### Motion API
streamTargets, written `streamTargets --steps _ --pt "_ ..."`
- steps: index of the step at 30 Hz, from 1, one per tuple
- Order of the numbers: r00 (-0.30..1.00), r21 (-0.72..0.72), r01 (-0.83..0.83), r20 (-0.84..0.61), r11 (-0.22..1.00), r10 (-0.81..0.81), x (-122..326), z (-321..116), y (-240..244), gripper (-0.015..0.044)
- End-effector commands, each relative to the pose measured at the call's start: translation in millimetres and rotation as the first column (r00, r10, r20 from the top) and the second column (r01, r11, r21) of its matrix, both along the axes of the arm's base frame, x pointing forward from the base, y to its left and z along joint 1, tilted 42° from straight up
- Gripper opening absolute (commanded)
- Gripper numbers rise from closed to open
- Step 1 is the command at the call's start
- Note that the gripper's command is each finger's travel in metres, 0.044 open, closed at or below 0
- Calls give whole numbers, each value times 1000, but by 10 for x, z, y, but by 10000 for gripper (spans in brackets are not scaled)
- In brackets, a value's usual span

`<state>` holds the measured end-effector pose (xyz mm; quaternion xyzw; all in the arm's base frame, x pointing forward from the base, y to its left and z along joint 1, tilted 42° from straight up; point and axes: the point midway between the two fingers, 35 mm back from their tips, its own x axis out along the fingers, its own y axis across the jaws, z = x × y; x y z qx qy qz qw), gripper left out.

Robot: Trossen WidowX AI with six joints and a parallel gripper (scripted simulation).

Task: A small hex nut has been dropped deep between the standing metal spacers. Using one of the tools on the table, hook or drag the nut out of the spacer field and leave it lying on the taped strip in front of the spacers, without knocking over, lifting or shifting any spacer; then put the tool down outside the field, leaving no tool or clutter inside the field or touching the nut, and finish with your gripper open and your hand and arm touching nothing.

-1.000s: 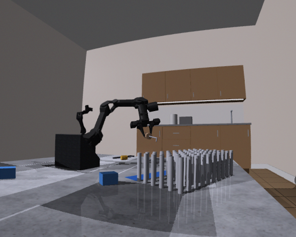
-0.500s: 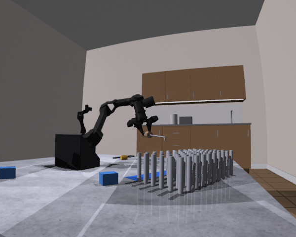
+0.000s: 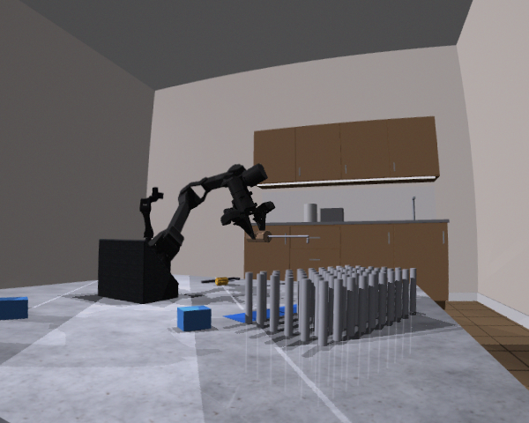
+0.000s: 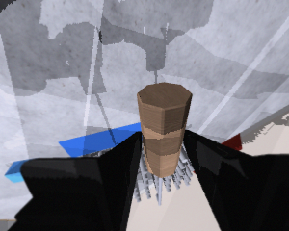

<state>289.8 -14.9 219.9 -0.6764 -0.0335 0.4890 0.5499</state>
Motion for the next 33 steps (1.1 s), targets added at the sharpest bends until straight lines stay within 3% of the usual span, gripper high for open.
streamTargets --steps 1,33 --pt "1000 -3 -10 26 1000 11 -2 -13 -28 0" --pt "1000 -5 -12 28 1000 12 214 -1103 928 0"
